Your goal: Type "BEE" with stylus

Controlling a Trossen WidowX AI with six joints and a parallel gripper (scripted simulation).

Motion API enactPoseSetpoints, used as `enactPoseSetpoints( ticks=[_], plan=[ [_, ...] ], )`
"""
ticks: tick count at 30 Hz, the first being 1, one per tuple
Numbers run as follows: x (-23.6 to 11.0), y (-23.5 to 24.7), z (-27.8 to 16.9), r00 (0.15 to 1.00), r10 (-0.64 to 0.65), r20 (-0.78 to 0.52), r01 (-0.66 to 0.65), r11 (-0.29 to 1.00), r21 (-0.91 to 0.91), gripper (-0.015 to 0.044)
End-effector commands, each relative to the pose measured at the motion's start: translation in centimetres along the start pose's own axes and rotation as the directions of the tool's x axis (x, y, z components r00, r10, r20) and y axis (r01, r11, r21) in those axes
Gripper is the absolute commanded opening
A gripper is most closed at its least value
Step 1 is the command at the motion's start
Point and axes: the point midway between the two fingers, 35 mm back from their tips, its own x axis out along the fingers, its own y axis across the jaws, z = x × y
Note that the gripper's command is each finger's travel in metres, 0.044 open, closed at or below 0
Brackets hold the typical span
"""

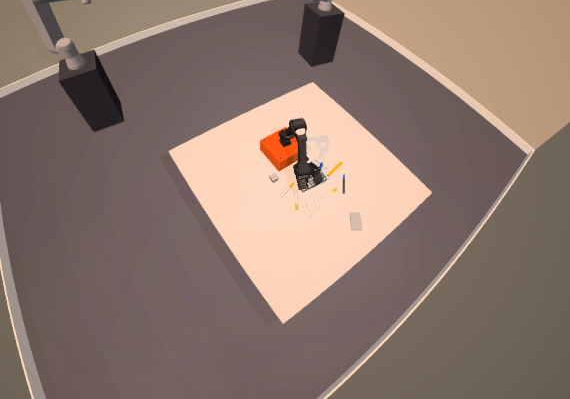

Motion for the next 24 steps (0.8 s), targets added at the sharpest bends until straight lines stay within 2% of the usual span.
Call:
enactPoseSetpoints(
  ticks=[1, 11, 14, 24],
  plan=[
    [0.1, 0.0, 0.1, 1.0, 0.0, -0.002, 0.0, 1.0, 0.004, 0.0],
    [0.8, -0.1, 1.3, 1.0, 0.0, -0.003, 0.0, 1.0, 0.007, 0.0],
    [1.0, -0.2, 1.6, 1.0, 0.0, -0.003, 0.0, 1.0, 0.007, 0.0079],
    [1.1, -0.2, 1.7, 1.0, 0.0, -0.003, 0.0, 1.0, 0.007, 0.0081]
  ],
)
